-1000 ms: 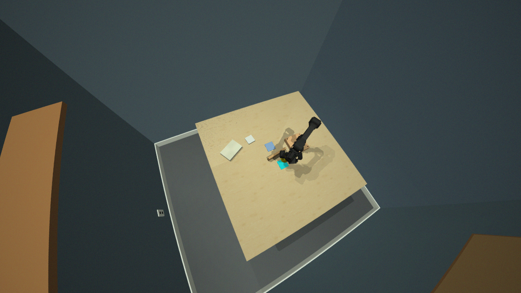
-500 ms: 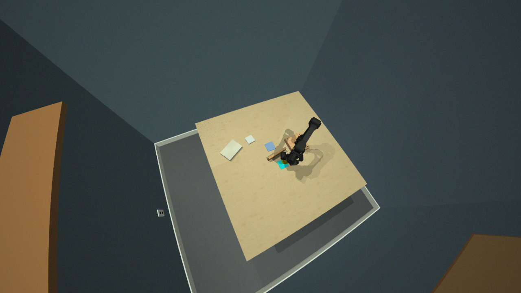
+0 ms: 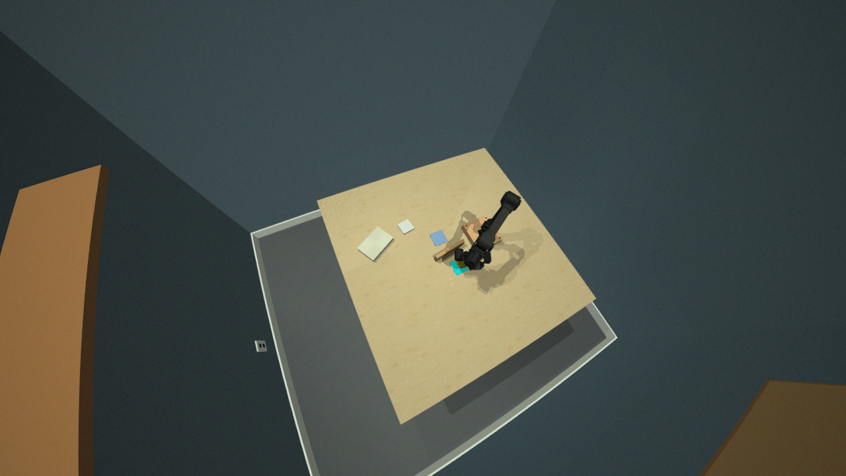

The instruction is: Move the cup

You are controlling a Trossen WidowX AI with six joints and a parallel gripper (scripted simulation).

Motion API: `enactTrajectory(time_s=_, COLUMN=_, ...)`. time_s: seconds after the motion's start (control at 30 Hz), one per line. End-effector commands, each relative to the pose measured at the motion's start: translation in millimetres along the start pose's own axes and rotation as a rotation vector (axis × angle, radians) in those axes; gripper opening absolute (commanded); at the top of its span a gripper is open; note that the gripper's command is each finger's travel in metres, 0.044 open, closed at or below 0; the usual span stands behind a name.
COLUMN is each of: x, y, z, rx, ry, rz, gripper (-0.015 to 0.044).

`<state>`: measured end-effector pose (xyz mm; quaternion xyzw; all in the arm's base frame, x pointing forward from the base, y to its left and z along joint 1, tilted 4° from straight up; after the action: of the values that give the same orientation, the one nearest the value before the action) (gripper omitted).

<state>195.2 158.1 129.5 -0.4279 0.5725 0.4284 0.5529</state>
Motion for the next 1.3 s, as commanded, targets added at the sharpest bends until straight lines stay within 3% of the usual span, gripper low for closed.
enactTrajectory(time_s=0.0, x=10, y=1, z=-1, rx=0.006, ry=0.011, rz=0.015, gripper=0.0)
enactTrajectory(time_s=1.27, x=60, y=5, z=-2, rx=0.006, ry=0.012, rz=0.015, gripper=0.0)
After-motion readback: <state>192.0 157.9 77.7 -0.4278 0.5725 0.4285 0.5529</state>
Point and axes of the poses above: the point midway between the two fingers, 35 mm back from their tips, its own x axis out along the fingers, its own y axis across the jaws, z = x × y, the point moved 5 cm from there along -x, back along the fingers, and after that the axes turned 5 degrees about -x, right-handed, at the moved point
